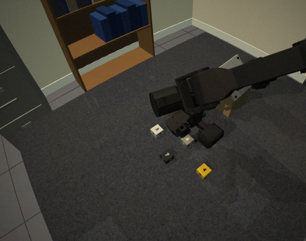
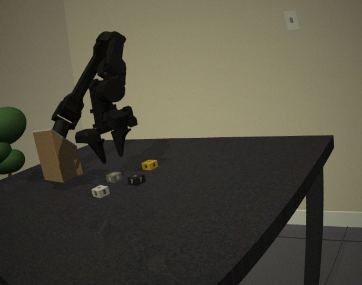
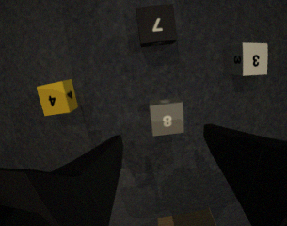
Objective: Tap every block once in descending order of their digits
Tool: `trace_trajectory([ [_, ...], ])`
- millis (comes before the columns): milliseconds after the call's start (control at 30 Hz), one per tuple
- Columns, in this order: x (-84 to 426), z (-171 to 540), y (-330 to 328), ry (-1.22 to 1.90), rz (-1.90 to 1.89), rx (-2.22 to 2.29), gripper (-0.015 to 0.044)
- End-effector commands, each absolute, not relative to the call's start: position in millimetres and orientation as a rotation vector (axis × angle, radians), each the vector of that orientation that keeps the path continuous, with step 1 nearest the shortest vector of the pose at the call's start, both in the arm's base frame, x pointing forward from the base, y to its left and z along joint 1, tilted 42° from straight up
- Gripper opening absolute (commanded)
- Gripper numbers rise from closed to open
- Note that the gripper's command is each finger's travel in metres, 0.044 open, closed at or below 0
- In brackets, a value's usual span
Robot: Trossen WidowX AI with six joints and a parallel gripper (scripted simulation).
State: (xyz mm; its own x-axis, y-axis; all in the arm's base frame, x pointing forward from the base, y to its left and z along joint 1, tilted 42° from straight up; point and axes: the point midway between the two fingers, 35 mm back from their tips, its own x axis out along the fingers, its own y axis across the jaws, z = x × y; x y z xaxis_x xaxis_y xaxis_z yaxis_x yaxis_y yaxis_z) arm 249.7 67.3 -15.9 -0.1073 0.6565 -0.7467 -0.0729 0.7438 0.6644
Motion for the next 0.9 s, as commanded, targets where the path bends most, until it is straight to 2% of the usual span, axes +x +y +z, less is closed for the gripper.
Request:
trace_trajectory([
  [0,247.4,-24.5,76.0,1.56,0.657,0.498,0.0138],
  [167,247.4,-24.5,76.0,1.56,0.657,0.498,0.002],
  [867,245.8,-39.4,89.3,1.56,0.657,0.498,0.002],
])
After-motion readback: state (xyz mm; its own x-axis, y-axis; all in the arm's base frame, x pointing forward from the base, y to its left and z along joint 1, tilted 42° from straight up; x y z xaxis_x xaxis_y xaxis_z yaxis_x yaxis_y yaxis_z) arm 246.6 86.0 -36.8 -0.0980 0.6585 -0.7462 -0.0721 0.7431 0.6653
